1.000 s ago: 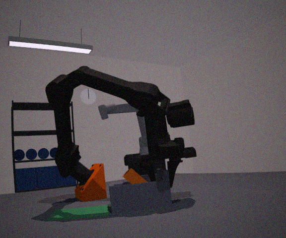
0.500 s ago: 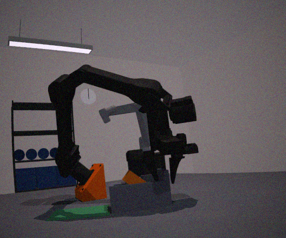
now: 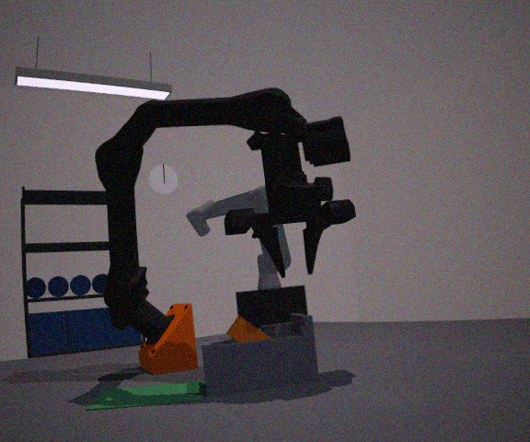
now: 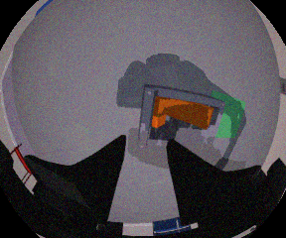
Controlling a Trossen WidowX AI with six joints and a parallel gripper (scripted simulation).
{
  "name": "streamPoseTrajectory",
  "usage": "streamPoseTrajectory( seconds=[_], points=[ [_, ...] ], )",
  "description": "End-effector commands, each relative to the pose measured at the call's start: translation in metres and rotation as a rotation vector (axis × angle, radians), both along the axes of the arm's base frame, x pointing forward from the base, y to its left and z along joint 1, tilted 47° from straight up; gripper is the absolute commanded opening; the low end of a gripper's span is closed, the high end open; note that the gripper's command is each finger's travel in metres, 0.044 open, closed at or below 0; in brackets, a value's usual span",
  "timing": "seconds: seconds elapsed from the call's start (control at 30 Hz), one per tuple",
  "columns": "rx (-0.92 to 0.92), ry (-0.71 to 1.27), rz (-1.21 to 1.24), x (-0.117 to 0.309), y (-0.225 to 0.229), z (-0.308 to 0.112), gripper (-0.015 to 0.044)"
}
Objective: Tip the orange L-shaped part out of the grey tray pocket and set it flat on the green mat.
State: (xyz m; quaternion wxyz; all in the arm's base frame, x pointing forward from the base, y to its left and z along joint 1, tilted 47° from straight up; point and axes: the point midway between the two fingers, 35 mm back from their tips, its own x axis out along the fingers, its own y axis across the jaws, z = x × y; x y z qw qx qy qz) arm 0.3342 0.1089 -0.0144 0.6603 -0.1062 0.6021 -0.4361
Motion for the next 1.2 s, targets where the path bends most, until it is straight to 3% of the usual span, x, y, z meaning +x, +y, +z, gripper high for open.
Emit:
streamPoseTrajectory(
  seconds=[0.0,0.8,0.83,0.93,1.17],
  points=[
    [-0.003,0.009,-0.018,-0.001,-0.002,0.004,0.0180],
    [0.002,-0.003,0.002,0.000,0.002,0.003,0.0180],
    [0.003,0.008,0.012,0.000,0.001,0.004,0.0206],
    [0.016,0.101,0.103,-0.002,-0.003,0.008,0.0280],
    [0.082,0.547,0.534,-0.010,-0.023,0.030,0.0280]
  ],
)
